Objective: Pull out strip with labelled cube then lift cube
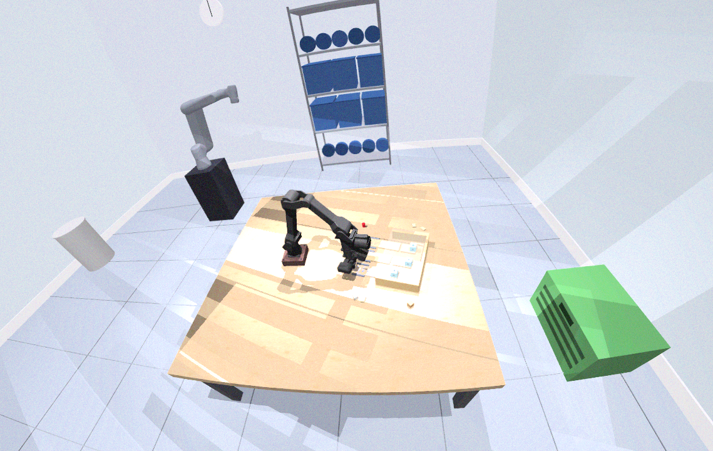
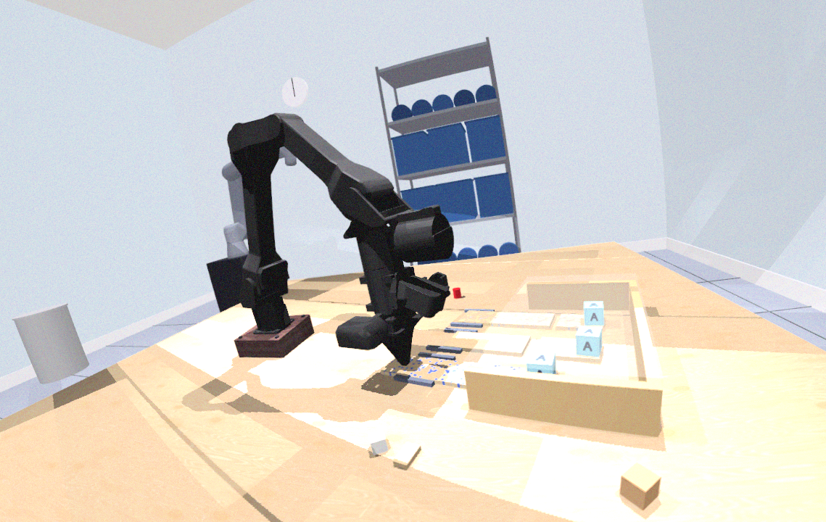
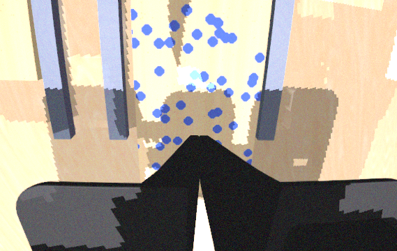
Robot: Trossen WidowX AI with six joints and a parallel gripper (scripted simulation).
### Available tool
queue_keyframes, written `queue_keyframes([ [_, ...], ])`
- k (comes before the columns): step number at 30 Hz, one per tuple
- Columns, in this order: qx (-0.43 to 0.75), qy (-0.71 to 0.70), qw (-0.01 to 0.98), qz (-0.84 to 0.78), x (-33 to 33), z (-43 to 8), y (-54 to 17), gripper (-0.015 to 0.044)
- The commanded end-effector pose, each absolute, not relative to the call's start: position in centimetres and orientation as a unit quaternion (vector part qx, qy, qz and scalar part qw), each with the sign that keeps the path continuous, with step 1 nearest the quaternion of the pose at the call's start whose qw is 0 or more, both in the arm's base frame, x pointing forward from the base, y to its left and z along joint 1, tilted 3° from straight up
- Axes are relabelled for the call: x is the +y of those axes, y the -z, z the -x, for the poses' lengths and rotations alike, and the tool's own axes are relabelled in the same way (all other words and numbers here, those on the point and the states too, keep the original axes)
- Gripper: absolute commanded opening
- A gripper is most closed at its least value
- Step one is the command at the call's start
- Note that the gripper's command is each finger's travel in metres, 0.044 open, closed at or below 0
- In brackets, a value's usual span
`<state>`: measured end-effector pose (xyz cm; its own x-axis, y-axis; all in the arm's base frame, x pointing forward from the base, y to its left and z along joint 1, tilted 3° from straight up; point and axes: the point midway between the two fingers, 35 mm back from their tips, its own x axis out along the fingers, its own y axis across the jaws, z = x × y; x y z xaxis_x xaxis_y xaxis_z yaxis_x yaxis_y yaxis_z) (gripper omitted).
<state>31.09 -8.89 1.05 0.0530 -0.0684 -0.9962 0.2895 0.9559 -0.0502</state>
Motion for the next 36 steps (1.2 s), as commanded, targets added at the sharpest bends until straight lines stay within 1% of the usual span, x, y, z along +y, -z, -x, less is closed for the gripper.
queue_keyframes([
  [1,0.686,0.121,0.712,-0.083,-8.5,-29.7,-0.5,0.0000],
  [36,0.687,0.121,0.711,-0.083,-7.0,-24.8,-0.2,0.0000],
])
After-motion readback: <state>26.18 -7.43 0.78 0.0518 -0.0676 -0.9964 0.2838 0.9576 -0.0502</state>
